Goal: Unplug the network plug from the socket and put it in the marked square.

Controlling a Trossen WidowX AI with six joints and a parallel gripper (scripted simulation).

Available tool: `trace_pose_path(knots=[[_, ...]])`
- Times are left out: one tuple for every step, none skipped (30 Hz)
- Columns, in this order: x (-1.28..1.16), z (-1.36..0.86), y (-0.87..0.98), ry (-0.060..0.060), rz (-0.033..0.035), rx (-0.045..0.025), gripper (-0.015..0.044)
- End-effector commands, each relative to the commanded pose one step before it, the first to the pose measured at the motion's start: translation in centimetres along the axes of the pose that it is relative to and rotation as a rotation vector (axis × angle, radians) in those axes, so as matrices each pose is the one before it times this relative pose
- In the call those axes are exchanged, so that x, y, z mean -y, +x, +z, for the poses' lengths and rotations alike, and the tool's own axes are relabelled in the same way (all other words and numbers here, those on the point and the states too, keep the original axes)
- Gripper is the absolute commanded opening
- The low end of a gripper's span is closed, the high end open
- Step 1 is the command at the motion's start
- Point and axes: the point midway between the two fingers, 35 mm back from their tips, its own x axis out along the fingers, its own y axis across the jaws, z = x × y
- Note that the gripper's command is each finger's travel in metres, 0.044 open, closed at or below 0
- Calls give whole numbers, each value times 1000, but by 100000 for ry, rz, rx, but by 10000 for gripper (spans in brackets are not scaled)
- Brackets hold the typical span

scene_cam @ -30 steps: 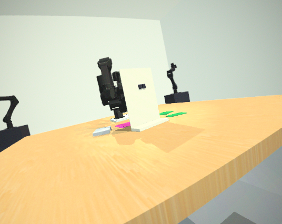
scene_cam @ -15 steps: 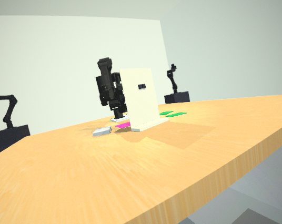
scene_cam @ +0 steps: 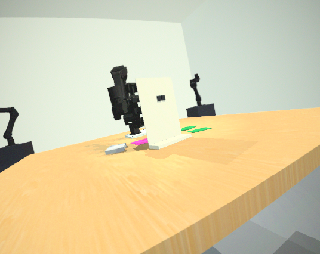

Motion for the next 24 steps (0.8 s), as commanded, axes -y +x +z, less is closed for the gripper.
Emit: trace_pose_path(knots=[[-117, -88, -381, -528, 256, 28, 0], [2, -21, -72, 2, -7, 0, 0], [2, -22, -74, 2, -8, -1, 0], [2, -21, -72, 2, -7, 0, 0], [2, -22, -74, 2, -8, -1, 0], [2, -21, -73, 2, -7, 0, 0], [2, -22, -74, 2, -8, -1, 0], [2, -21, -73, 2, -7, 0, 0], [2, -21, -74, 2, -8, -1, 0], [2, -21, -73, 2, -7, 0, 0], [2, -21, -74, 2, -8, -1, 0], [2, -21, -73, 2, -7, 0, 0], [2, -21, -74, 2, -8, -1, 0], [2, -21, -73, 2, -7, 0, 0], [2, -21, -73, 2, -8, -1, 0], [2, -21, -73, 2, -7, 0, 0], [2, -21, -73, 2, -8, -1, 0], [2, -21, -73, 2, -7, 0, 0], [2, -21, -73, 2, -8, -1, 0], [2, -20, -73, 2, -7, 0, 0], [2, -21, -73, 2, -8, -1, 0], [2, -20, -73, 2, -7, 0, 0], [2, -21, -73, 2, -8, -1, 0], [2, -20, -73, 2, -7, 0, 0]])
